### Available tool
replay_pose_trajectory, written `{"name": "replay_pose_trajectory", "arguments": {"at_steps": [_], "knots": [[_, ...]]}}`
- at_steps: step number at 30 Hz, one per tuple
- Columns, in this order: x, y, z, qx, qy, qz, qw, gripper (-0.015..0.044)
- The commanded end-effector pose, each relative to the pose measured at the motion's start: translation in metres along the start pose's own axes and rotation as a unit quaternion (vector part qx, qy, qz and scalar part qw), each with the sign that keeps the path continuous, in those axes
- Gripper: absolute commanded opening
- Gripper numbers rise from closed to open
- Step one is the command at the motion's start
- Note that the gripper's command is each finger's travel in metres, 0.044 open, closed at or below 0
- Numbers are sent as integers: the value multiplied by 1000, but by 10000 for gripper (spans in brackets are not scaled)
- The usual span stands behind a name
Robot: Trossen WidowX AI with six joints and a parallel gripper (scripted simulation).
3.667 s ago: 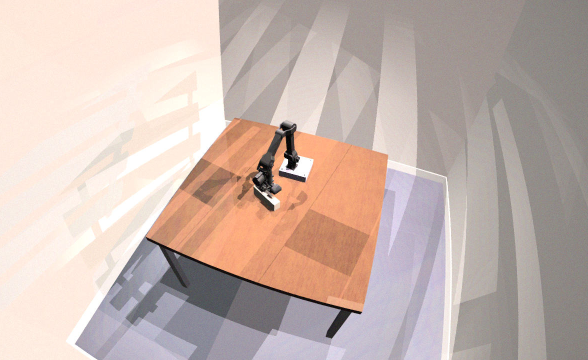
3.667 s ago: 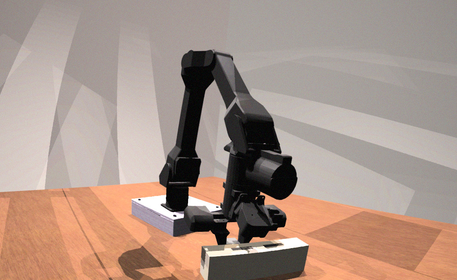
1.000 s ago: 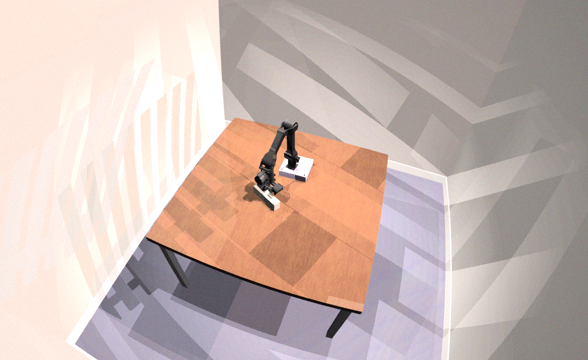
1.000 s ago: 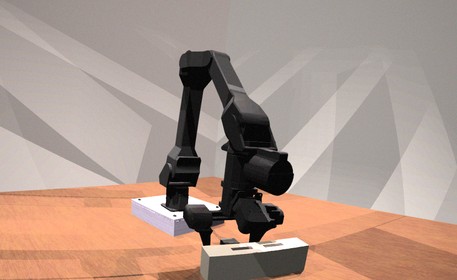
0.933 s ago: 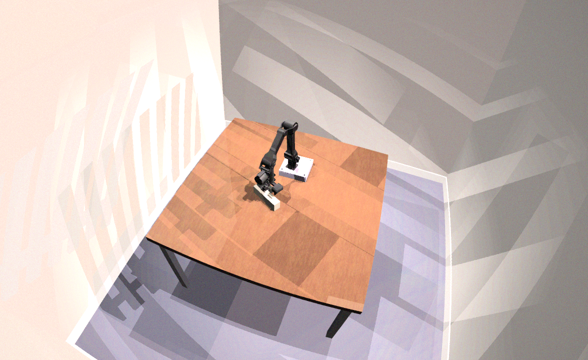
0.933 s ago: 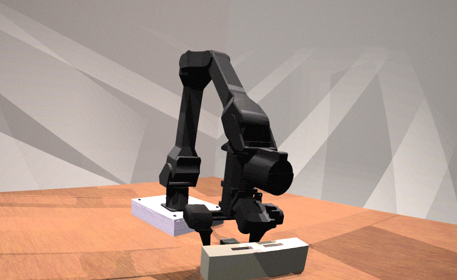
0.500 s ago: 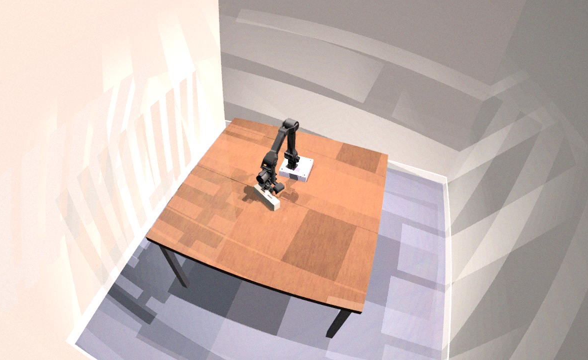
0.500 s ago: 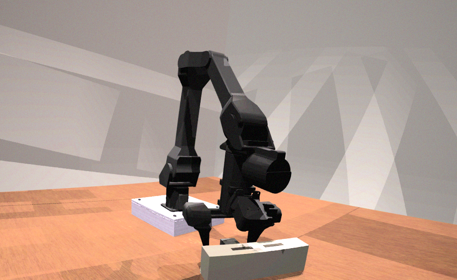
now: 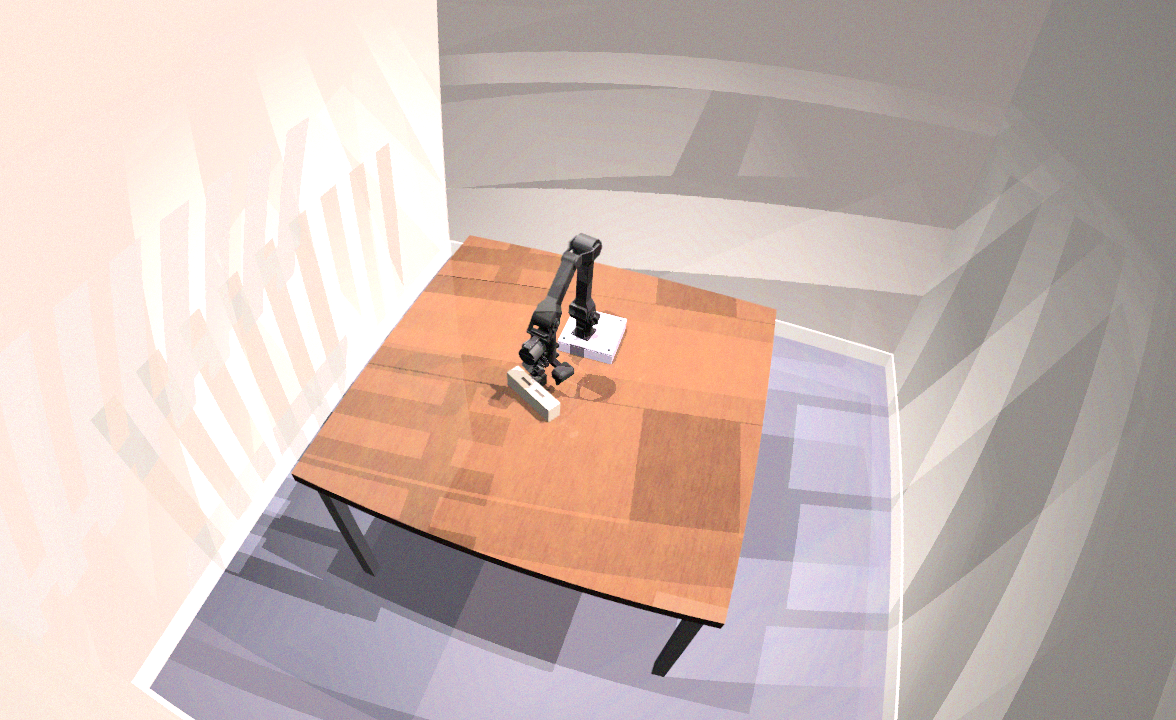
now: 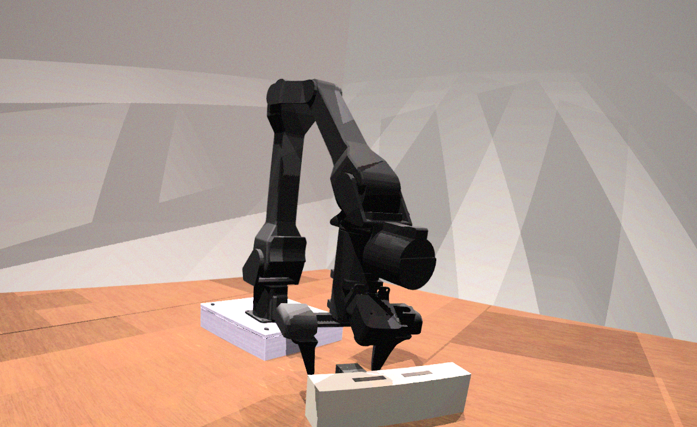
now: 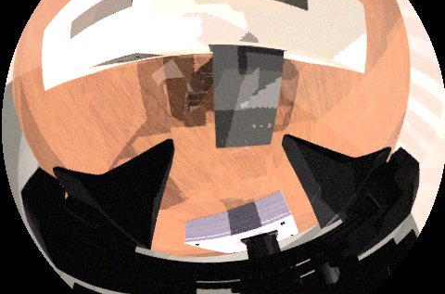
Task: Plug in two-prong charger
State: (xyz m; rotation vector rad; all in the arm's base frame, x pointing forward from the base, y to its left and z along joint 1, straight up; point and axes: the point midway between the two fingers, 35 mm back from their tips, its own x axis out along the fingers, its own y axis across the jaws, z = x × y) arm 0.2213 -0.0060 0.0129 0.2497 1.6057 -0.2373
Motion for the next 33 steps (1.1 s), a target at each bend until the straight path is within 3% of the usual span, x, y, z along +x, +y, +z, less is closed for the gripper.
{"name": "replay_pose_trajectory", "arguments": {"at_steps": [1, 20, 33], "knots": [[1, -1, -9, 2, 0, -1, 1000, 440], [2, 0, -25, -1, -3, -1, 1000, 440], [-74, -3, -12, 2, -291, 2, 957, 440]]}}
